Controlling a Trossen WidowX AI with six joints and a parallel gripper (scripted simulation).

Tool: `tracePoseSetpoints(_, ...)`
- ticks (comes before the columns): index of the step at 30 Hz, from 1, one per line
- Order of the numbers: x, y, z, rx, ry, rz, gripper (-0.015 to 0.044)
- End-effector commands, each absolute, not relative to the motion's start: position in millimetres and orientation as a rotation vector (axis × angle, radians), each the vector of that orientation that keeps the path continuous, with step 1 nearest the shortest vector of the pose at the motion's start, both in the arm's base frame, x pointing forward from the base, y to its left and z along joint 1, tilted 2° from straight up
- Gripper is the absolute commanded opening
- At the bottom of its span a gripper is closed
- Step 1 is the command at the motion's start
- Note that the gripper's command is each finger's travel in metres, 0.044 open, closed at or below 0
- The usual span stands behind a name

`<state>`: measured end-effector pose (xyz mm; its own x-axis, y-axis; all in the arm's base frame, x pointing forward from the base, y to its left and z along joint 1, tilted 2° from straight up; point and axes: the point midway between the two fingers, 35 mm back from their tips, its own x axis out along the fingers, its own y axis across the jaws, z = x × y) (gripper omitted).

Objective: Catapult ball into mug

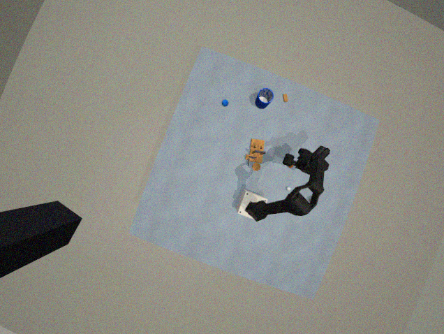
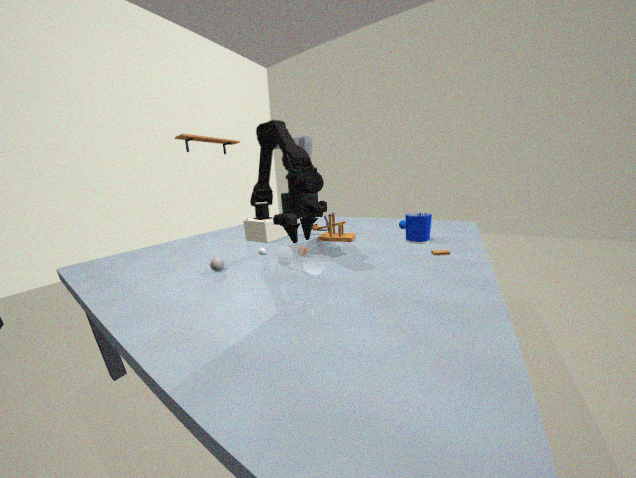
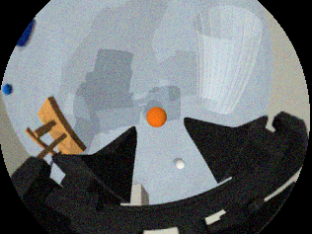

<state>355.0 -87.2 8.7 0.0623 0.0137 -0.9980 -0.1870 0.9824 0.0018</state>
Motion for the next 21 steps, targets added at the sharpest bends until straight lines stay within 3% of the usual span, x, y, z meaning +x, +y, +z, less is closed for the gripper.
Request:
tracePoseSetpoints(1,354.1,-86.4,0.1,-0.139,1.506,0.162,0.0300)
tracePoseSetpoints(21,355.2,-85.6,-29.9,-0.139,1.506,0.162,0.0300)
